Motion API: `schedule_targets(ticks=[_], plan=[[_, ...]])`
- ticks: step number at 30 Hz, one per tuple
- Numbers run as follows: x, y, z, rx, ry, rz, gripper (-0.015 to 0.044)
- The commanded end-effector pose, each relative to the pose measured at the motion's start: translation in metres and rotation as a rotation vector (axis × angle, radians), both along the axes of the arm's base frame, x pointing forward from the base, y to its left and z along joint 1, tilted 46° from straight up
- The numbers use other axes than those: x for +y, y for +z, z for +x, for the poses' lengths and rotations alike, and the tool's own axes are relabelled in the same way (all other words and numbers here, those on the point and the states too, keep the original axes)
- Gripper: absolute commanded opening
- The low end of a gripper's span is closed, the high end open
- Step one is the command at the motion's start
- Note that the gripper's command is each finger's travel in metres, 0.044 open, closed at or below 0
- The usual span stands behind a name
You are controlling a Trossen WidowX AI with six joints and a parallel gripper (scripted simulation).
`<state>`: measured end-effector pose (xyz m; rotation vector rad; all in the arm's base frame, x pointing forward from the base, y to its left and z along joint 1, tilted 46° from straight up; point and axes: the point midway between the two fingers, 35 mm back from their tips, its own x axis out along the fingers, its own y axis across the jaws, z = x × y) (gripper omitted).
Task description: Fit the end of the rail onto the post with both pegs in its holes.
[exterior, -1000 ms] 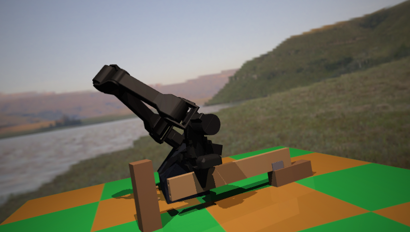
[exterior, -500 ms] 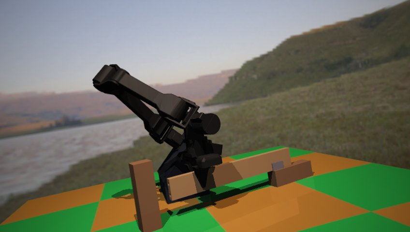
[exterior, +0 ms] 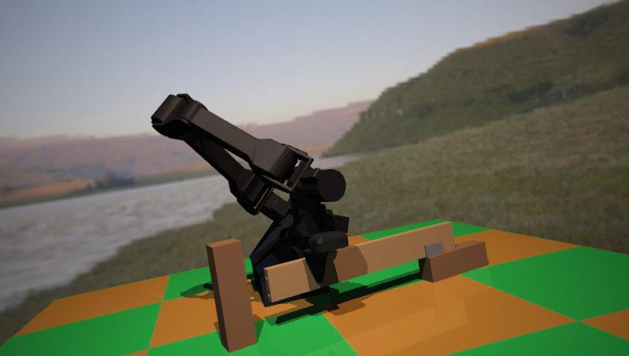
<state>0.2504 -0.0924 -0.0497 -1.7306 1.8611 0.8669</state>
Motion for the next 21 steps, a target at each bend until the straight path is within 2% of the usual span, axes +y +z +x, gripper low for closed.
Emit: schedule_targets(ticks=[1, 21], plan=[[0.0024, 0.0006, 0.0008, 0.000, 0.005, 0.004, 0.0000], [-0.0028, 0.0024, 0.0004, 0.000, 0.005, 0.004, 0.0000]])
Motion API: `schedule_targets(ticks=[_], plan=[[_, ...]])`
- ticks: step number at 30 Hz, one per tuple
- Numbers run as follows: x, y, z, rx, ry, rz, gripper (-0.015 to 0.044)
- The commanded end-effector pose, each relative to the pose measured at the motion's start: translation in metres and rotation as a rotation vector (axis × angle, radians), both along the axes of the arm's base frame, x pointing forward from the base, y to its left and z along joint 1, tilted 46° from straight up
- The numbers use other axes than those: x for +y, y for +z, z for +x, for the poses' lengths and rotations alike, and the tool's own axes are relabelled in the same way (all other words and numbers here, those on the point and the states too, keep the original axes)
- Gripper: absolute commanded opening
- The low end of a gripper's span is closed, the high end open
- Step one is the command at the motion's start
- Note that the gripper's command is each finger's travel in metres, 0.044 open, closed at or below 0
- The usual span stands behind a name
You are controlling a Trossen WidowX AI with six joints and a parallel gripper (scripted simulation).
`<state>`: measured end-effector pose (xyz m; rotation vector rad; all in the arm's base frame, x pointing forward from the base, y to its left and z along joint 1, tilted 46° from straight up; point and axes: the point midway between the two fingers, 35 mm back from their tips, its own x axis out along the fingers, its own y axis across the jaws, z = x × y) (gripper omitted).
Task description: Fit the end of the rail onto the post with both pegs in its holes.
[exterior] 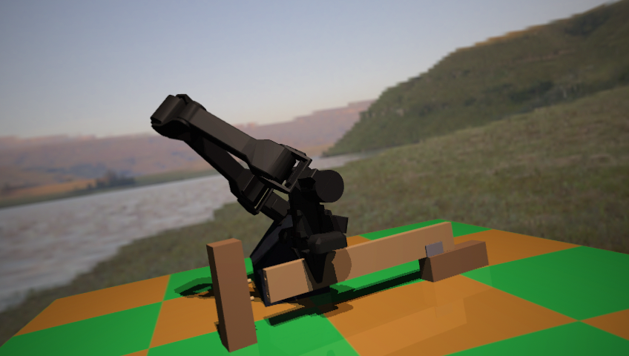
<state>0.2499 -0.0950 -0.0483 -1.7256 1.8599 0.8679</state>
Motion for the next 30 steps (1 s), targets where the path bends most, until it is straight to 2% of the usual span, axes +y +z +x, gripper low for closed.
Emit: schedule_targets(ticks=[1, 30], plan=[[-0.0005, 0.0012, 0.0010, 0.001, 0.007, 0.000, 0.0000], [-0.0049, 0.0089, 0.0028, 0.001, 0.007, 0.000, 0.0000]])
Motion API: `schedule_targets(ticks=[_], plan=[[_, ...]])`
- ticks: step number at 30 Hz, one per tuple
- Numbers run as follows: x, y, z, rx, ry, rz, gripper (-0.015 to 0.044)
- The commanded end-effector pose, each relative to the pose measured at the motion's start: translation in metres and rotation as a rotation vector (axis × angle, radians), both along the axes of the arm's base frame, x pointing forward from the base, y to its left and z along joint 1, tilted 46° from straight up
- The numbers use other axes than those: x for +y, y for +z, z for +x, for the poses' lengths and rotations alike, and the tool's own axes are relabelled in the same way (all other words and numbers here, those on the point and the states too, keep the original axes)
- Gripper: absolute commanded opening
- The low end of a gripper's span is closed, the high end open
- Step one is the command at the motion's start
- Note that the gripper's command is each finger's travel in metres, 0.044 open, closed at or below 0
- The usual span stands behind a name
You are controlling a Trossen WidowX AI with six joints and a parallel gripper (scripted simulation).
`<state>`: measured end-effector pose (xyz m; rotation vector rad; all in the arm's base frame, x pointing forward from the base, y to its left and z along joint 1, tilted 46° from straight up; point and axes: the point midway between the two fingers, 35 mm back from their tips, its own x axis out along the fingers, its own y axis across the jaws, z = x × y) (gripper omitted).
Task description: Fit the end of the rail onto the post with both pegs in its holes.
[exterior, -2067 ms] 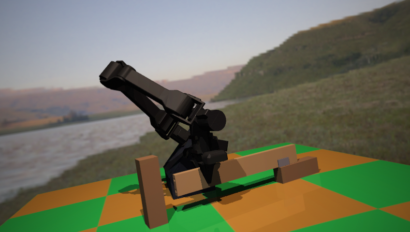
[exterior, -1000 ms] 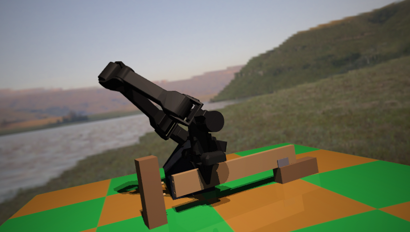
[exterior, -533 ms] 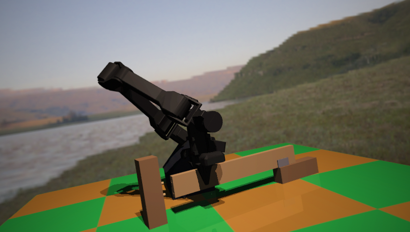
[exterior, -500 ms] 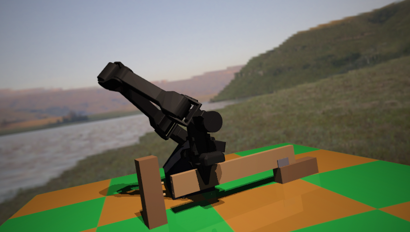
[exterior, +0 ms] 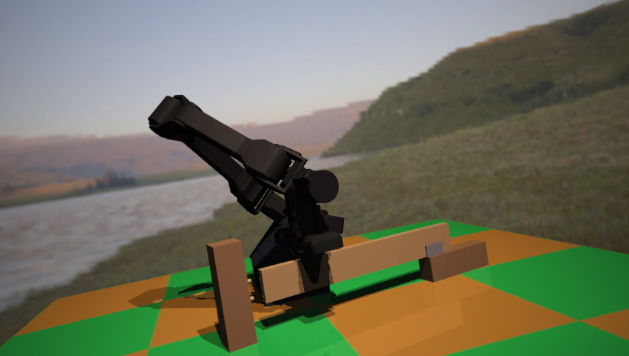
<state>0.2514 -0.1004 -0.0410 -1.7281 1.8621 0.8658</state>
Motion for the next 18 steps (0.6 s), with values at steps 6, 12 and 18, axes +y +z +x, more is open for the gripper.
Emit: schedule_targets(ticks=[6, 12, 18], plan=[[-0.0011, 0.0027, 0.0015, 0.000, 0.007, 0.003, 0.0000], [-0.0029, 0.0036, 0.0017, 0.000, 0.007, 0.003, 0.0000], [-0.0045, 0.0047, 0.0019, 0.000, 0.007, 0.003, 0.0000]])
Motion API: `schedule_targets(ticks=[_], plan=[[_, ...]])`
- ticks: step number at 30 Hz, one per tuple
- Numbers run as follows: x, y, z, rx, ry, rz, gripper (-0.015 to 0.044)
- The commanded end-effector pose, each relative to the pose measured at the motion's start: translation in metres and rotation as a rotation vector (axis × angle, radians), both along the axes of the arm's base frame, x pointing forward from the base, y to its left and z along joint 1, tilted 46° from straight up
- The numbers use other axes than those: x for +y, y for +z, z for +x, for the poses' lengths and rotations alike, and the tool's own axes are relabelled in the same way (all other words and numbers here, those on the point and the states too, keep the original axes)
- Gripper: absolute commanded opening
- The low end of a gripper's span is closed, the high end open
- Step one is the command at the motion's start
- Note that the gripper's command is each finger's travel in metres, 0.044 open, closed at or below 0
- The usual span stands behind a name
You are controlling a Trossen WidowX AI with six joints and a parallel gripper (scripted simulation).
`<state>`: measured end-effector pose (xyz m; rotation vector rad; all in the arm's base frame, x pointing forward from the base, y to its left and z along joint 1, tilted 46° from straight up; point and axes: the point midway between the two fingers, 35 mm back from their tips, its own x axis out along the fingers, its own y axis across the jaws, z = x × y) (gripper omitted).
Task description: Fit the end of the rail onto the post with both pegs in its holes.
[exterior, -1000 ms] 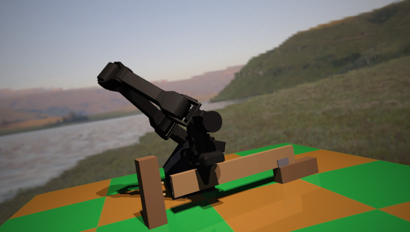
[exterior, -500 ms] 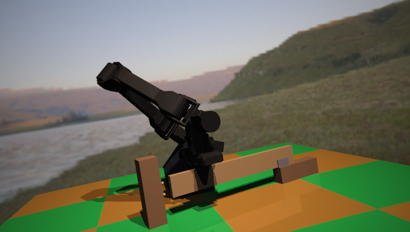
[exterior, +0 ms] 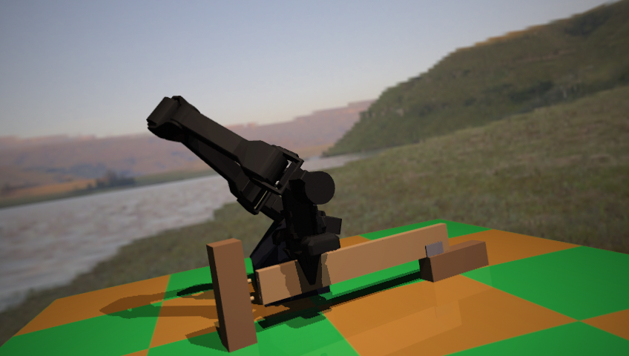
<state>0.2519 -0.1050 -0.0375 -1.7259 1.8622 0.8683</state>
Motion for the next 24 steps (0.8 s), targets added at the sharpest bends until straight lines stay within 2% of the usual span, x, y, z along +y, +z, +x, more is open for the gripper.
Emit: schedule_targets(ticks=[1, 24], plan=[[-0.0002, 0.0014, 0.0014, -0.001, 0.008, 0.001, 0.0000], [-0.0045, 0.0071, 0.0021, -0.001, 0.008, 0.001, 0.0000]])
